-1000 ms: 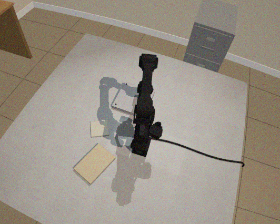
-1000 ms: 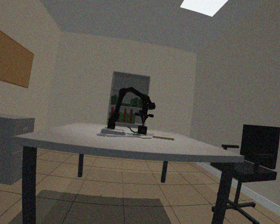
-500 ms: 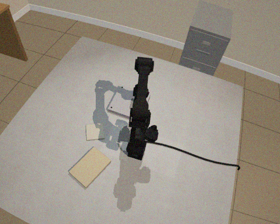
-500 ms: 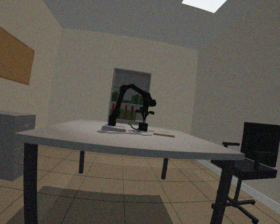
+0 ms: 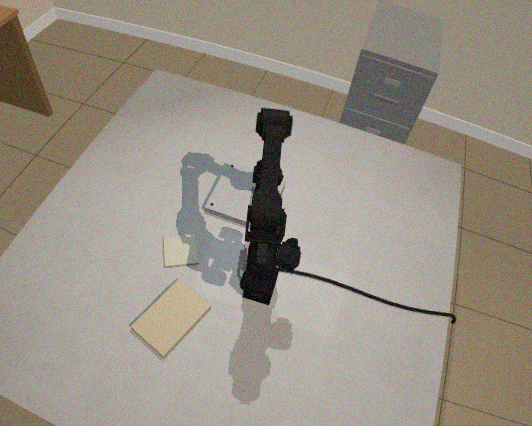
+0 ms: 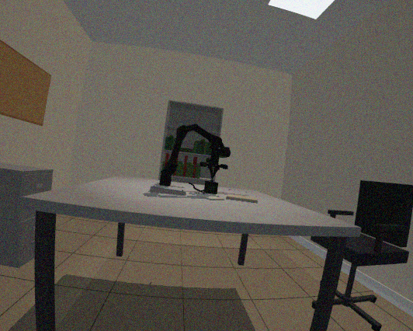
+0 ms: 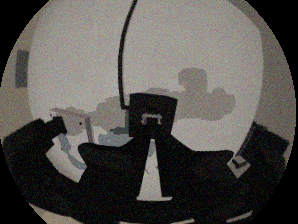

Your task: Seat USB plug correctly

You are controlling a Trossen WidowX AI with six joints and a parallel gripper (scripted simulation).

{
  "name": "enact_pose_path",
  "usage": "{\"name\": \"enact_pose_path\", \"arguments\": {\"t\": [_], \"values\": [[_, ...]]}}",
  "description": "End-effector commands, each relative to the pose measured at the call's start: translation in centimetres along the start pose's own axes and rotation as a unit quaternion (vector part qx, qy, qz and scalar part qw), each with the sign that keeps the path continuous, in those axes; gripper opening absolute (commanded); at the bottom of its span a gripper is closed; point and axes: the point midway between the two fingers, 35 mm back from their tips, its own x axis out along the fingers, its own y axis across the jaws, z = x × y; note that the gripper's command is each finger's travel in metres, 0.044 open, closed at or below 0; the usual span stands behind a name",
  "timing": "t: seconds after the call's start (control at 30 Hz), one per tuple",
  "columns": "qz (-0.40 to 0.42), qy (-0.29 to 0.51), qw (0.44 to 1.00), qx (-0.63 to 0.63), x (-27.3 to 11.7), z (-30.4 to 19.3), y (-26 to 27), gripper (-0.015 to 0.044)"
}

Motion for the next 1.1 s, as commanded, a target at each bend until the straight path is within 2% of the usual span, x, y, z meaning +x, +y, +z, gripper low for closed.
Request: {"name": "enact_pose_path", "arguments": {"t": [0.0,0.33,0.47,1.07], "values": [[0.003,-0.001,1.000,-0.002,0.26,0.00,0.03,0.0000],[0.003,-0.001,1.000,-0.002,0.26,0.00,0.03,0.0000],[0.000,0.000,1.000,0.000,0.01,0.00,0.00,0.0095],[0.000,0.000,1.000,0.000,0.02,0.00,-0.02,0.0095]]}}
